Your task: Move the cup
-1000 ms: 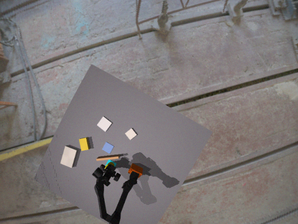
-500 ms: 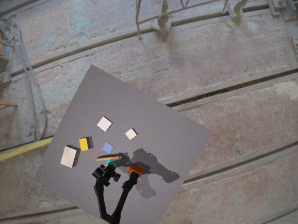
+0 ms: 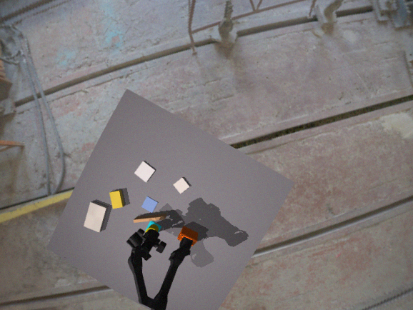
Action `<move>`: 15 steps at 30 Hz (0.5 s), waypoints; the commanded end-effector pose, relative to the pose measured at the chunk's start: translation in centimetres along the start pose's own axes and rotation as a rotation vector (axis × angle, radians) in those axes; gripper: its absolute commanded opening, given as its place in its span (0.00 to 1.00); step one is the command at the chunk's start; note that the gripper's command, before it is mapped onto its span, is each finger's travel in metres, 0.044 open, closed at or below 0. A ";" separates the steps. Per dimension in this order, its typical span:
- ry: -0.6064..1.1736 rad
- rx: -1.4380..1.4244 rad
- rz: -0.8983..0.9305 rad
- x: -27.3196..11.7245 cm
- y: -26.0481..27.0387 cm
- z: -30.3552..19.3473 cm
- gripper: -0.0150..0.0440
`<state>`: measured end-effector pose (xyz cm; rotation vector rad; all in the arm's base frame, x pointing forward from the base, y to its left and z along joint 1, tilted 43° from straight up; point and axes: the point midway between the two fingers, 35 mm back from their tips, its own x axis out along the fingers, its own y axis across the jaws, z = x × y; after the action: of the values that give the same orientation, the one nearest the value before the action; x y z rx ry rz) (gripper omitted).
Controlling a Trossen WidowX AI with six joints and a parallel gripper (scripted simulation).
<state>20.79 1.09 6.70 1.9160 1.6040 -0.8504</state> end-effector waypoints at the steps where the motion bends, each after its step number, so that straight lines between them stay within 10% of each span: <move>1: -0.005 -0.007 0.002 -0.6 0.1 0.0 0.50; 15: -0.002 -0.005 0.002 -2.4 0.0 0.0 0.50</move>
<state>20.58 -0.17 8.09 1.9193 1.6036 -0.8490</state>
